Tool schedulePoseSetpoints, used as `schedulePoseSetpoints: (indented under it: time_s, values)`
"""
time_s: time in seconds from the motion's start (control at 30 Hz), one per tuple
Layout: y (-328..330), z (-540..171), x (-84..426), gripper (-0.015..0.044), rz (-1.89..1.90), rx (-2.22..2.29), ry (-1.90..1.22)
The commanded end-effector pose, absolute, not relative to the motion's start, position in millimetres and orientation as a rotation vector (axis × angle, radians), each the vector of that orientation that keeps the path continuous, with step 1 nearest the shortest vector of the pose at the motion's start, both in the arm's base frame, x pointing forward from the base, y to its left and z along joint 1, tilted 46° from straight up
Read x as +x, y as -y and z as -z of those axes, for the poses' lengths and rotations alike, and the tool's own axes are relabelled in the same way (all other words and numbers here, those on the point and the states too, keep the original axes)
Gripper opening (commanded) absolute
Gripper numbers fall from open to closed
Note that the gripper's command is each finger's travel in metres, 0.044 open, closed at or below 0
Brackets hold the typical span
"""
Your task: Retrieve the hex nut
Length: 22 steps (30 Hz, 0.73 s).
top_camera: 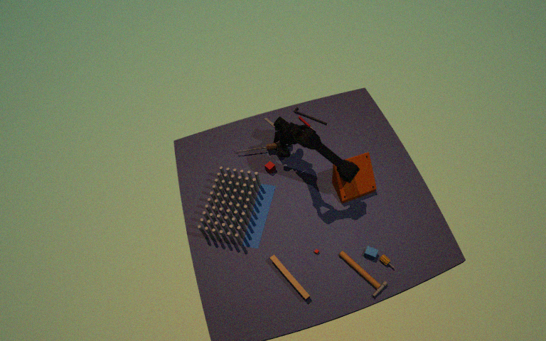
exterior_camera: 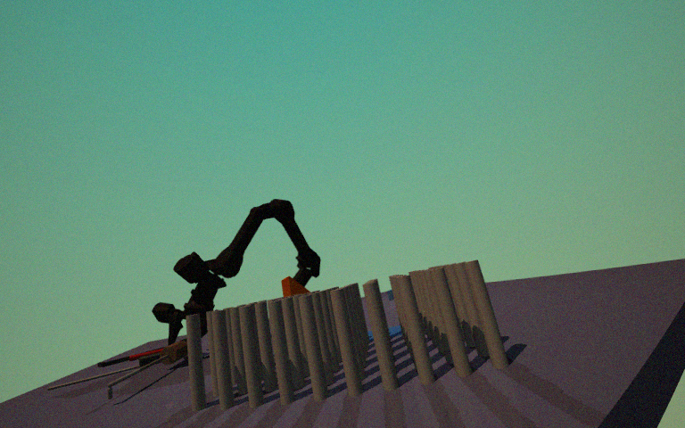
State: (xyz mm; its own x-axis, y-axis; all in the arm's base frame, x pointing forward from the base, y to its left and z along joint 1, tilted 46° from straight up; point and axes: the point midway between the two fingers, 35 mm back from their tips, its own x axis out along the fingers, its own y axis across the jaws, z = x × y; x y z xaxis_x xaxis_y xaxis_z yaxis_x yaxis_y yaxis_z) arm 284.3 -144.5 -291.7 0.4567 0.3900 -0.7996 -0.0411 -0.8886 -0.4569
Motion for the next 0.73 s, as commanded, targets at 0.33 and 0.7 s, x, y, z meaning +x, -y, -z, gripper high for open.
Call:
schedulePoseSetpoints:
  time_s: [0.33, 0.7]
  values:
    - [140.1, 294.7, 282.7, 0.0158, -1.418, -2.297, 0.294]
    - [140.1, 294.7, 282.7, 0.0440, -1.418, -2.297, 0.294]
